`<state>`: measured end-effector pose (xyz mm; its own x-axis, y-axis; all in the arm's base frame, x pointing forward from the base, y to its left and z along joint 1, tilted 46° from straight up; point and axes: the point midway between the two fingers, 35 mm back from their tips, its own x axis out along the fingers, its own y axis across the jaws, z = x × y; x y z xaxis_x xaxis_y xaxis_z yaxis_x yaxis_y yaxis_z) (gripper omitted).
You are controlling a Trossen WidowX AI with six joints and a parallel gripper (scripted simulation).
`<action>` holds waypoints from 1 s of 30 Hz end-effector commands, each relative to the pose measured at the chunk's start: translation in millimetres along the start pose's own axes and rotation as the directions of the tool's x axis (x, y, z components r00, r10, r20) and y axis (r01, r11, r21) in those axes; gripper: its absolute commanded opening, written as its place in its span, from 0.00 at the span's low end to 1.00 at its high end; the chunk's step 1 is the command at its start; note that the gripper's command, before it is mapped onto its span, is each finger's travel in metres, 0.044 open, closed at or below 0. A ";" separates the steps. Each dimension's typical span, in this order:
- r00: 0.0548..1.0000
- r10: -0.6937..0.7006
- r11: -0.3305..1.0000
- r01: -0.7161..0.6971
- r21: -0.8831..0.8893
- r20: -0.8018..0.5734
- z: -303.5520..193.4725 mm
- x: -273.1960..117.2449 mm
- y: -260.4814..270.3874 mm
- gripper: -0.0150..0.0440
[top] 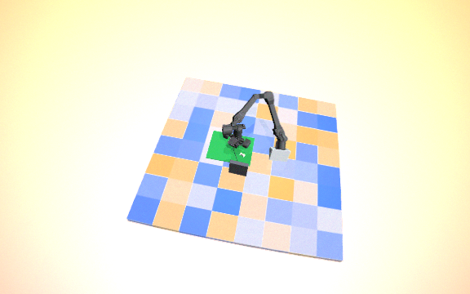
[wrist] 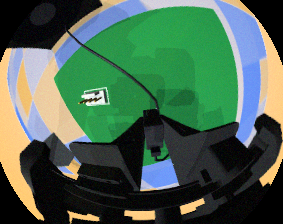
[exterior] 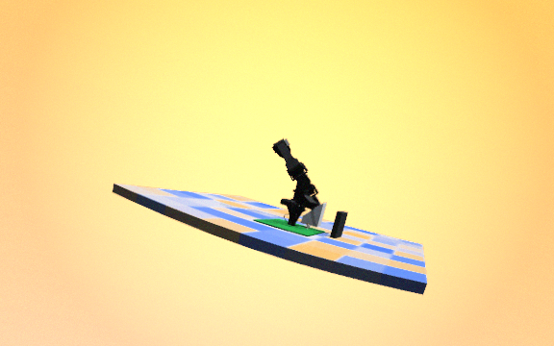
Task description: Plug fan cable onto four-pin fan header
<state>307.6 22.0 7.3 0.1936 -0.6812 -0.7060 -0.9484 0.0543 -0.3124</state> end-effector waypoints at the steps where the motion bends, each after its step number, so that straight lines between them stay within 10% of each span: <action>1: 1.000 -0.001 1.000 0.001 0.001 0.001 0.9 -10.9 -0.8 0.25; 10: 1.000 -0.001 1.000 0.001 0.020 -0.001 2.0 -48.8 1.4 0.25; 30: 1.000 0.001 0.759 -0.004 0.651 0.004 19.6 -49.1 30.4 0.25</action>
<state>279.0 69.5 23.9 0.1957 -0.6796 -0.7070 -0.6253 0.4689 -0.6238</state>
